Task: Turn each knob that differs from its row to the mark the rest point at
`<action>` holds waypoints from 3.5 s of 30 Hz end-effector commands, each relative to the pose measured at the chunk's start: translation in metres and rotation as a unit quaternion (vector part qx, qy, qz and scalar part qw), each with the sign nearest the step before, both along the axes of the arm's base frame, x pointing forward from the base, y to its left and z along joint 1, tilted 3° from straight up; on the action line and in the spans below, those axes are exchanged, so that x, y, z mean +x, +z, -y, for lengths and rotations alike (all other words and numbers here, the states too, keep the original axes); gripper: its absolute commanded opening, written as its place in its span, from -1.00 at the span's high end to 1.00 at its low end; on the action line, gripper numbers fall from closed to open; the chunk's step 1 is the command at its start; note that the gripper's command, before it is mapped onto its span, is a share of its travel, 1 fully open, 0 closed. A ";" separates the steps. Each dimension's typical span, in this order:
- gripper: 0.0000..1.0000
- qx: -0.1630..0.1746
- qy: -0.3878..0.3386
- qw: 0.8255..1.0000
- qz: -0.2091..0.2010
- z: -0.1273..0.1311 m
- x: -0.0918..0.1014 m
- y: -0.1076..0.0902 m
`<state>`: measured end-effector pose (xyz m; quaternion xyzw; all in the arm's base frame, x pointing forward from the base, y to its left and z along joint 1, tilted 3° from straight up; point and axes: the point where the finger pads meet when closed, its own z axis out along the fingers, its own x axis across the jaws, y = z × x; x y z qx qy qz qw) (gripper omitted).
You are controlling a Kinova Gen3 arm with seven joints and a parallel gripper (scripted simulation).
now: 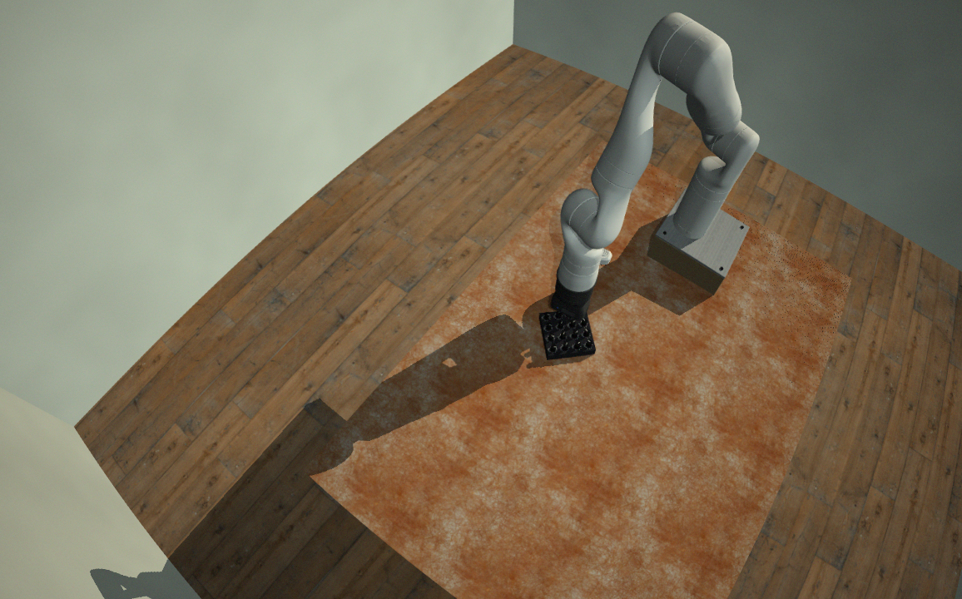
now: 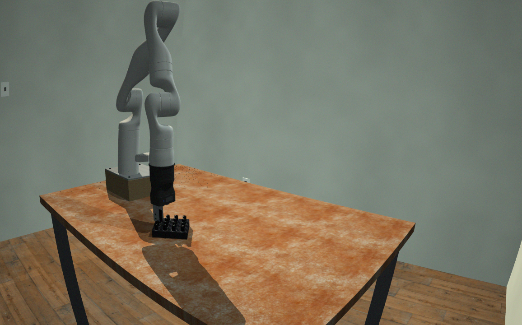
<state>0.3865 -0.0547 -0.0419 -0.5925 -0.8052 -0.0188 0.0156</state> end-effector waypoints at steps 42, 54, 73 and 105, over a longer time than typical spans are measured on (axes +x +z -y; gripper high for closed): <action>0.40 0.002 0.308 0.951 0.017 0.000 0.001 0.001; 0.40 0.002 0.313 0.950 0.017 0.000 0.001 0.001; 0.07 0.002 0.313 0.950 0.017 0.000 0.001 0.001; 0.07 0.002 0.313 0.950 0.017 0.002 0.001 0.035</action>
